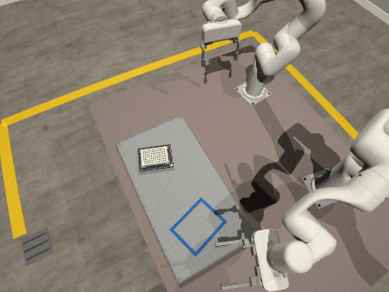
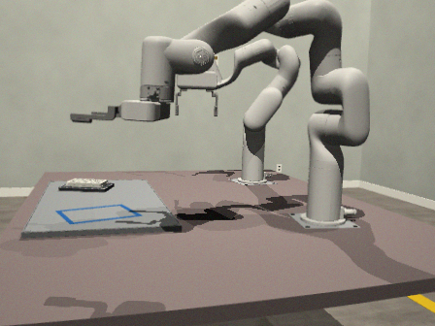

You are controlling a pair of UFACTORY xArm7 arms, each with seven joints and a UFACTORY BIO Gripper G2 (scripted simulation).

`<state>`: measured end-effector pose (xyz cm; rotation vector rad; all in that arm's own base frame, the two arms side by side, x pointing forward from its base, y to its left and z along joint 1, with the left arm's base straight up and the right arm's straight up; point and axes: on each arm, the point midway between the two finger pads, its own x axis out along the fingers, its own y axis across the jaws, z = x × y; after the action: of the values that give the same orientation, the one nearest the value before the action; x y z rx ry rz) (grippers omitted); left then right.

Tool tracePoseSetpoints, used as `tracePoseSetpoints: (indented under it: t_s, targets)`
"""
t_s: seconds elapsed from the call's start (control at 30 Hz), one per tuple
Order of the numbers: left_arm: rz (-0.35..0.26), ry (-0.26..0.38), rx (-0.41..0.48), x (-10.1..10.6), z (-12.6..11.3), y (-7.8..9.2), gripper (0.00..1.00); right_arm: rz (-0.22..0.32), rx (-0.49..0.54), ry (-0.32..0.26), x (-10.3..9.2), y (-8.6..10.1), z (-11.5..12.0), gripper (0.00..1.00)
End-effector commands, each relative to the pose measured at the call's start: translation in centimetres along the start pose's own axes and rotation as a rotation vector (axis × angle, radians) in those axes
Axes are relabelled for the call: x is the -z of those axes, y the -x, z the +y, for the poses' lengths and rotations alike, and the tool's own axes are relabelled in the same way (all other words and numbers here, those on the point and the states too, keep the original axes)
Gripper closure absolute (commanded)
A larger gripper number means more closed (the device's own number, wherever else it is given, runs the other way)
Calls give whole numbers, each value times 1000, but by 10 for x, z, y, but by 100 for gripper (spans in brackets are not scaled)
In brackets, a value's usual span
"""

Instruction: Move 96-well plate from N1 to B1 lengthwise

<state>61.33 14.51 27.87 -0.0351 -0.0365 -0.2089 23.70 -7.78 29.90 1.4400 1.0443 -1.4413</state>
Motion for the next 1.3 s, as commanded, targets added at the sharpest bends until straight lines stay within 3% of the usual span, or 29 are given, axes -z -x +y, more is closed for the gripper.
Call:
tracePoseSetpoints:
  t_s: [0.0, 0.63, 1.27]
  targets:
    - [4, -7, -34, -6, -16, -1, 63, -1, -3, 0, 0, 1, 1, 0]
    - [16, -14, -92, -16, -81, 10, 63, -1, -3, 0, 0, 1, 1, 0]
    - [33, -36, -209, -20, -149, 42, 63, -1, -3, 0, 0, 1, 1, 0]
